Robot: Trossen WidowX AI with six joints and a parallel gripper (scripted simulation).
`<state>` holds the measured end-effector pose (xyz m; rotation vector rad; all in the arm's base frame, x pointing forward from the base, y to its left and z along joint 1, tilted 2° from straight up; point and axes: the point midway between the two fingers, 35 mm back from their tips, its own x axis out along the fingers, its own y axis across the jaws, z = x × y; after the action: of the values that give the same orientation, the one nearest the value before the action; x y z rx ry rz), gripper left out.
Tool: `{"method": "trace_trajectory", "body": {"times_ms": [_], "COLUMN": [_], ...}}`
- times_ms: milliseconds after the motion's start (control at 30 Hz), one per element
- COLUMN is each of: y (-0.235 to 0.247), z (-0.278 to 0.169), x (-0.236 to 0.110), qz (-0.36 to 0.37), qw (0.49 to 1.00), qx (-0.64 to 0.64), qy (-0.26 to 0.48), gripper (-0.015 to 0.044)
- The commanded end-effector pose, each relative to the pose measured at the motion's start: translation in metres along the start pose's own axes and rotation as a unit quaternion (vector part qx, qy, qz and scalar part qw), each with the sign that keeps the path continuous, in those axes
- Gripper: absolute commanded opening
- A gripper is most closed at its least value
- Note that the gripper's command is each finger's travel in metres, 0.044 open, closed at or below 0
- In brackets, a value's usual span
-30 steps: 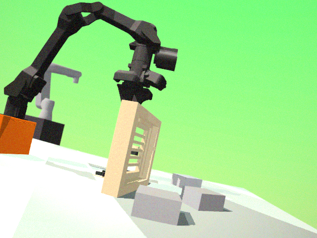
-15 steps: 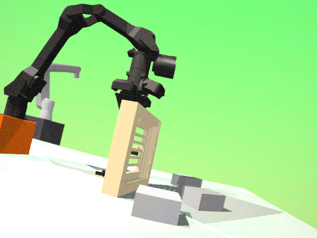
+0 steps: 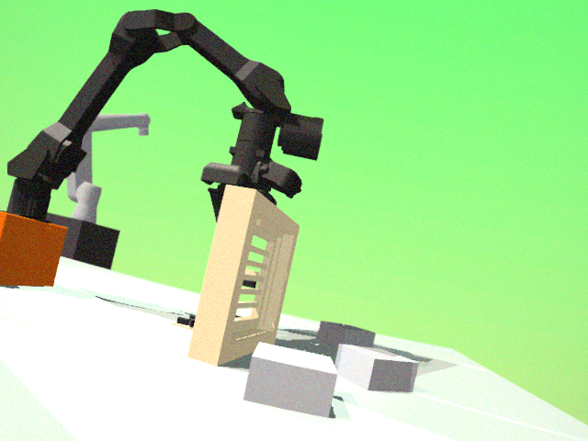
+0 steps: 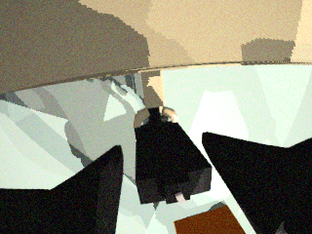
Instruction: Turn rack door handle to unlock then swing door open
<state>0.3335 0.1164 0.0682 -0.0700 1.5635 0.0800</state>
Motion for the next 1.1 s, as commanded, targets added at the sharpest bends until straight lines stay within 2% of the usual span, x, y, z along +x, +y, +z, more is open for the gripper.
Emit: {"method": "trace_trajectory", "body": {"times_ms": [0,233,533,667,867,1067], "y": [0.0003,0.0003,0.0003,0.0003,0.0003,0.0003], "z": [-0.0018,-0.0018,-0.0018,-0.0018,-0.0018,-0.0018], "x": [0.0055,0.0055,0.0055,0.0055,0.0055,0.0055], "qz": [0.001,0.001,0.001,0.001,0.002,0.002], "qw": [1.000,1.000,1.000,1.000,0.991,0.961], "qx": [0.003,0.003,0.003,-0.001,-0.132,-0.277], "qy": [0.003,0.003,0.003,0.003,0.002,0.002], "gripper": [0.0262,0.0078,0.0018,0.0016,0.0016,0.0016]}}
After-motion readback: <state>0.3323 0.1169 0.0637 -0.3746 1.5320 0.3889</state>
